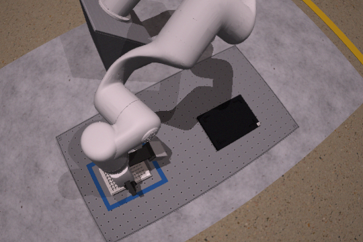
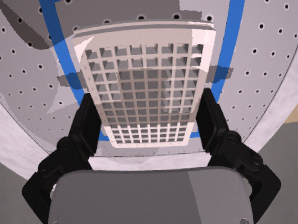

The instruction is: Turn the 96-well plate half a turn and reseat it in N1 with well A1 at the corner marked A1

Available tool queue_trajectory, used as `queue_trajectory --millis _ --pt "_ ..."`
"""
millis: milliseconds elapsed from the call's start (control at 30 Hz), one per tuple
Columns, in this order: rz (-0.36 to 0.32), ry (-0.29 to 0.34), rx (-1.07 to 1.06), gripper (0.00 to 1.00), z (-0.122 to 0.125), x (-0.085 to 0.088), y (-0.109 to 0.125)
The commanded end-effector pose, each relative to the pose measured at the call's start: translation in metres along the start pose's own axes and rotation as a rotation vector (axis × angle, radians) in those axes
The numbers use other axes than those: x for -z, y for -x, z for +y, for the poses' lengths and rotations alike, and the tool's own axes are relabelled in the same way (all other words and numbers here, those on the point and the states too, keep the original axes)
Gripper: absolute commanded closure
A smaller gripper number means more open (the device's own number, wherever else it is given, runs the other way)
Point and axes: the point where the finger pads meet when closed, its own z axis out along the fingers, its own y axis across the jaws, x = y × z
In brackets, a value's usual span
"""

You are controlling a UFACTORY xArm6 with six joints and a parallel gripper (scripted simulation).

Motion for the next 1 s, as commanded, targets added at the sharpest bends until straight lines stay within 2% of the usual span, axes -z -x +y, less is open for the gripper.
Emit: queue_trajectory --millis 0,300,967 --pt "-0.002 0.003 0.001 1.00 0.001 0.004 0.000" --pt "-0.002 0.003 0.001 1.00 0.001 0.005 0.000" --pt "-0.002 0.003 0.001 1.00 0.001 0.035 0.000"
